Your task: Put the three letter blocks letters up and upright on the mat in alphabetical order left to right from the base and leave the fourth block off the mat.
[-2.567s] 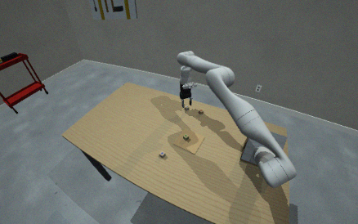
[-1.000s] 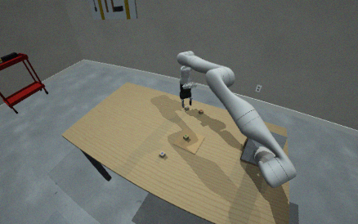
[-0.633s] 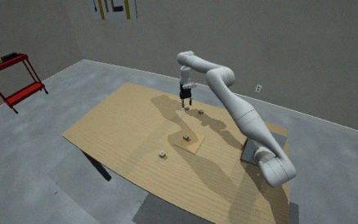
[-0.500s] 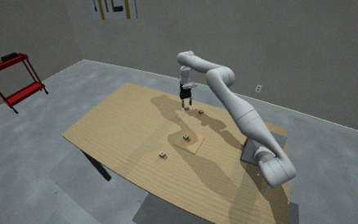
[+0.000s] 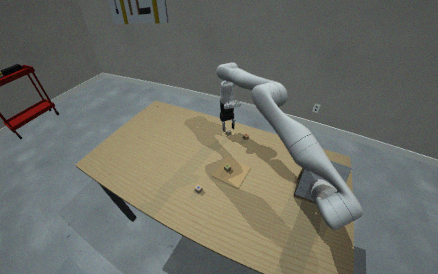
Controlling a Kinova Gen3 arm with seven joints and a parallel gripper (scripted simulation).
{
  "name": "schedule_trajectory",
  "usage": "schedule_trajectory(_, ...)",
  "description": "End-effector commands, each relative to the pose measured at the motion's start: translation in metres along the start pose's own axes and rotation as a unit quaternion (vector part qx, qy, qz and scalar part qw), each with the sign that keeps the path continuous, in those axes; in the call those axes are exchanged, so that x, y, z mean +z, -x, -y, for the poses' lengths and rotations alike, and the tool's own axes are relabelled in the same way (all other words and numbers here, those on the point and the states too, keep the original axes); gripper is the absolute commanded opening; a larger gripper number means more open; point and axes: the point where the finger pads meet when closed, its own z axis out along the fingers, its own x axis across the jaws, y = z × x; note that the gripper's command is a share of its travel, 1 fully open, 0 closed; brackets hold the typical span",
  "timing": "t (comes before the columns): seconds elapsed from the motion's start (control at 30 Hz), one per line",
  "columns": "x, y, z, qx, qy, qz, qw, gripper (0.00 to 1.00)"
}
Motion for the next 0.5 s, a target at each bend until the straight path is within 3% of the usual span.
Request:
schedule_trajectory(0.0,0.001,-0.004,-0.001,0.004,0.003,-0.003,1.000,1.00)
schedule_trajectory(0.47,0.022,-0.005,-0.001,0.003,0.002,-0.003,1.000,1.00)
